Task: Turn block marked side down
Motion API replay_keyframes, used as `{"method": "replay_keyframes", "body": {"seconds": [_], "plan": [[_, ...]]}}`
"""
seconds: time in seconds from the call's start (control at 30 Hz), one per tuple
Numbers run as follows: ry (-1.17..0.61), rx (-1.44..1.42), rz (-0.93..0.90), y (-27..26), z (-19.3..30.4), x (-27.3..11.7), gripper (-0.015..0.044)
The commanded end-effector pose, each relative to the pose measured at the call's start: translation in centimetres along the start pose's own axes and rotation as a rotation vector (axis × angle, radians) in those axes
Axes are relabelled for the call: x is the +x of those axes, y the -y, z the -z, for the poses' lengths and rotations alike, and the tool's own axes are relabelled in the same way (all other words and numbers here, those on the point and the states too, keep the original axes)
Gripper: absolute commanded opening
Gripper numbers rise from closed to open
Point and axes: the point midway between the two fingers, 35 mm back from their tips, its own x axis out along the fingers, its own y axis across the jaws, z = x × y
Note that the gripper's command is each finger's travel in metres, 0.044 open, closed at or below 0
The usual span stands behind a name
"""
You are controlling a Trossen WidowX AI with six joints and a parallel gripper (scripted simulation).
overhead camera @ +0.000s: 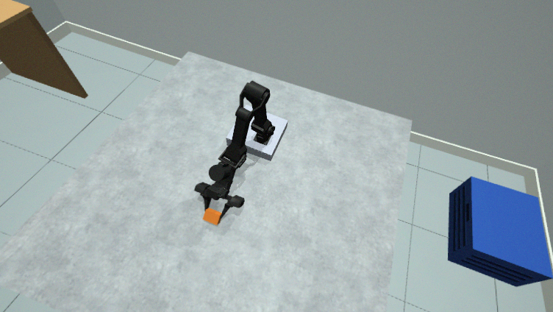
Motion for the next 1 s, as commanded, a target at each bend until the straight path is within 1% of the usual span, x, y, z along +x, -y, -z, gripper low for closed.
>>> {"method": "replay_keyframes", "body": {"seconds": [0.0,0.27,0.57,0.97], "plan": [[0.032,0.009,-0.004,-0.1,1.4,0.2,0.0000],[0.140,0.008,-0.005,-0.2,1.9,-0.2,0.0000],[0.258,0.007,-0.008,-0.5,2.2,-1.4,0.0000],[0.293,0.007,-0.009,-0.5,2.0,-1.8,0.0000]]}}
